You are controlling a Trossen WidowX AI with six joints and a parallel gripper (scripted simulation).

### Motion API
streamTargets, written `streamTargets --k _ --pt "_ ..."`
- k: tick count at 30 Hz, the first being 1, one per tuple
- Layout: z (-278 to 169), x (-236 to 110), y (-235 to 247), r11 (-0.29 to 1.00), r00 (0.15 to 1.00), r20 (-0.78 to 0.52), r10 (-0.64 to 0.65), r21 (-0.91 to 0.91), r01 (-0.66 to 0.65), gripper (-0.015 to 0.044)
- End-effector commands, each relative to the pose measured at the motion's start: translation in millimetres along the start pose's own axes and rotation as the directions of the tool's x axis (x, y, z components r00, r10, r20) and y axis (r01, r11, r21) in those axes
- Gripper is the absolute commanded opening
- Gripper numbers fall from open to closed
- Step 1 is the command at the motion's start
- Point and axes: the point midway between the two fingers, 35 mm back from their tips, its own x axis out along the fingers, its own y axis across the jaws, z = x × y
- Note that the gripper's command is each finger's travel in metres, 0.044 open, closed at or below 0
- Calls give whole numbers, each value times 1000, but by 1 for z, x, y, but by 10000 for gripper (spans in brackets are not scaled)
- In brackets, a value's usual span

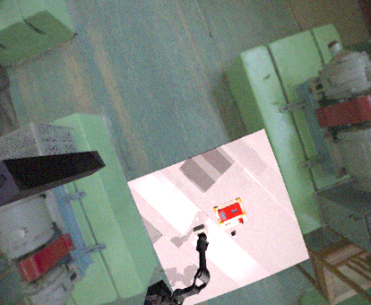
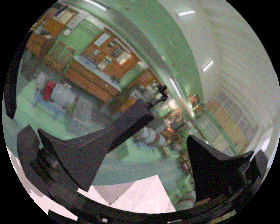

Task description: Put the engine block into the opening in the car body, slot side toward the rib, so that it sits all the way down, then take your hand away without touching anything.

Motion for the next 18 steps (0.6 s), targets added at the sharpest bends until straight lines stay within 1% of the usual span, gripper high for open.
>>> streamTargets --k 1,2,4,9,14,18 --pt "0 0 0 1000 1000 0 0 0 0 426" --pt "1 -1 1 1000 1000 3 5 1 -5 440" --pt "6 -11 11 999 999 27 44 6 -44 440" --pt "24 -51 45 981 975 112 191 16 -194 440" --pt "37 -98 73 941 924 189 332 6 -339 440" --pt "44 -138 91 895 867 241 435 -14 -445 440"
